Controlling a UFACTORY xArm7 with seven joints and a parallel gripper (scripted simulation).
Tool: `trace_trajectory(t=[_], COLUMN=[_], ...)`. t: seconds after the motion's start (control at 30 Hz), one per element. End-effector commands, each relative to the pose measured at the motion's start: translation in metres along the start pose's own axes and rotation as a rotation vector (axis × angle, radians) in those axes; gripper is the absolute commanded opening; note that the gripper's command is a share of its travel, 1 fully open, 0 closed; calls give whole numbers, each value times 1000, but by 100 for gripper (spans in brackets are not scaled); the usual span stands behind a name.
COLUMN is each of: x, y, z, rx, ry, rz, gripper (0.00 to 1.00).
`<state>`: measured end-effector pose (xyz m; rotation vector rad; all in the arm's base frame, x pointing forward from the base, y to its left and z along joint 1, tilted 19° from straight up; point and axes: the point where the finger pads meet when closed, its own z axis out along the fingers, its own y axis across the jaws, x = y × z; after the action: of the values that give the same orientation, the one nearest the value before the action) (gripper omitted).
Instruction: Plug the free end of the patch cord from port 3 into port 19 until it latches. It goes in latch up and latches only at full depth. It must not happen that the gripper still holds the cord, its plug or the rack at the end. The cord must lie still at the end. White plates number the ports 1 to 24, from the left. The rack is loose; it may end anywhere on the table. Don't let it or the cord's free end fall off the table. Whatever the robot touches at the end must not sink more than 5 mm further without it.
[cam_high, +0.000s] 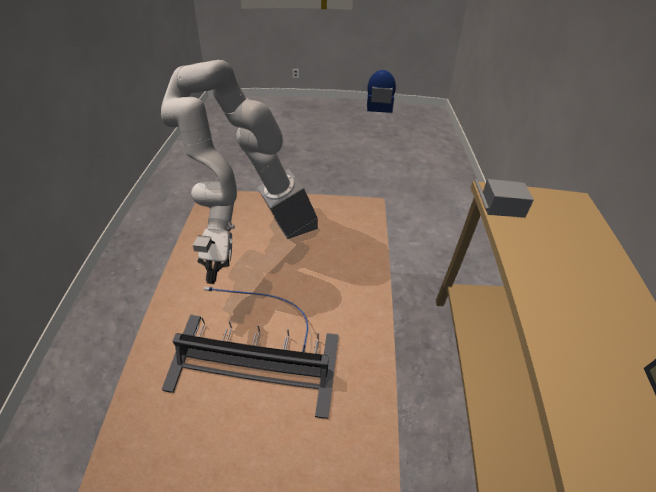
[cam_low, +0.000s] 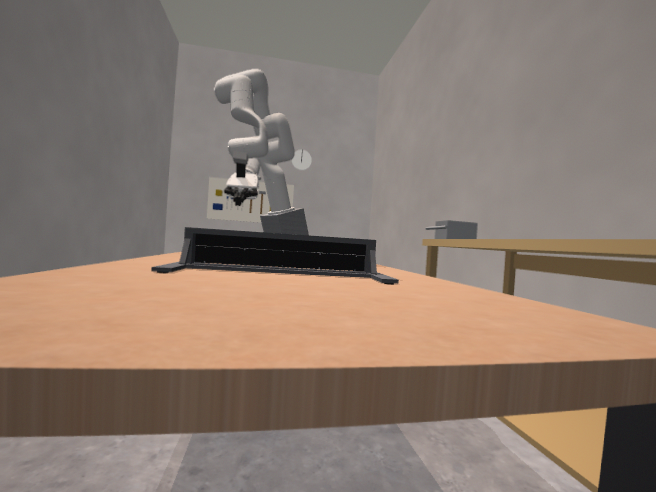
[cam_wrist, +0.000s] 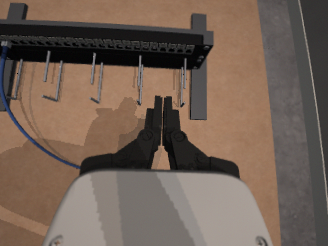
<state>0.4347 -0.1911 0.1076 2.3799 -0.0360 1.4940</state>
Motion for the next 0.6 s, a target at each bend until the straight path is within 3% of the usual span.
trace_trajectory(t=[0.0, 0.43, 0.57], x=[1, 2, 2], y=[0, 0, 0], z=[10, 108, 120], rx=[-1, -1, -1], ry=[3, 3, 3], rz=[-1, -1, -1], gripper=[0, 0, 0])
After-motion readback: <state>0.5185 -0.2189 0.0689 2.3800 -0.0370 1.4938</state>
